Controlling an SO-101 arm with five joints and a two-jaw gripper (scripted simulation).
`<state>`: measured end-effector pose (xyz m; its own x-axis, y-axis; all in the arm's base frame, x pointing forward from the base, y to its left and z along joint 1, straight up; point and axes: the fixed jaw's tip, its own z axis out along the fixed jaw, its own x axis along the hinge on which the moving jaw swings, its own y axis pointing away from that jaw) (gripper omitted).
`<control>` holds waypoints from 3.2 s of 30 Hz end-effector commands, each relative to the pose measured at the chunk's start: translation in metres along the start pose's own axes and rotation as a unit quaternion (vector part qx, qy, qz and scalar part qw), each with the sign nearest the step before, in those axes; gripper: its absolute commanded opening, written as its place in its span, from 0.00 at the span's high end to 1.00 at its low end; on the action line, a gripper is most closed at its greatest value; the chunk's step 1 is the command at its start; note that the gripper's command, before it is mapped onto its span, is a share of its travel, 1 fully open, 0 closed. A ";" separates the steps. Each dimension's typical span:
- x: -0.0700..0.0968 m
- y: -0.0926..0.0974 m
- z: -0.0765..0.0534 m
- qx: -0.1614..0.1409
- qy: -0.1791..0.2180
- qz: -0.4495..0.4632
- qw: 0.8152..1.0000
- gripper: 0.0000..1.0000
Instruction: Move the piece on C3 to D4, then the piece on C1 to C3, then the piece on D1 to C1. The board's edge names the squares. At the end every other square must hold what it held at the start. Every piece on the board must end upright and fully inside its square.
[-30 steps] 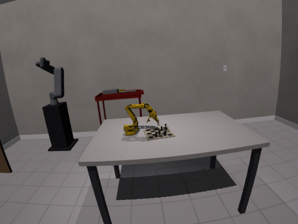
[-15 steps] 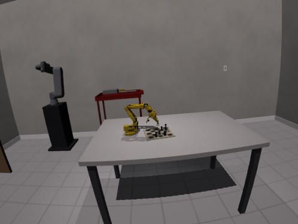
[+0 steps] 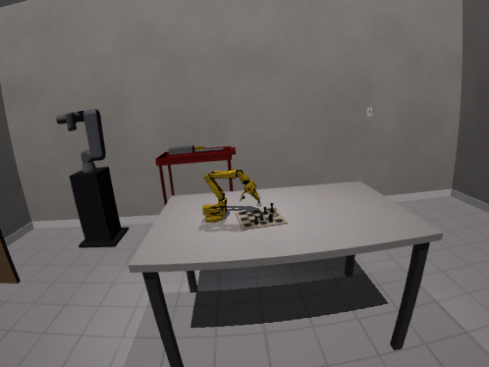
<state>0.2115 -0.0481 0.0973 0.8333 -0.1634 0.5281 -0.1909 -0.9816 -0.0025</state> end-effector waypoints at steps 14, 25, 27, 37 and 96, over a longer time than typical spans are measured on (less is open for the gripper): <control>-0.010 0.002 0.009 -0.003 -0.005 0.009 1.000 1.00; -0.019 0.002 0.025 -0.003 -0.005 0.009 1.000 1.00; -0.020 0.002 0.026 -0.003 -0.006 0.009 1.000 1.00; -0.027 0.003 0.038 -0.003 -0.006 0.009 1.000 1.00; -0.037 0.004 0.054 -0.005 -0.006 0.013 1.000 1.00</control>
<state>0.2117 -0.0502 0.0379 0.8265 -0.1699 0.5366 -0.1997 -0.9799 -0.0026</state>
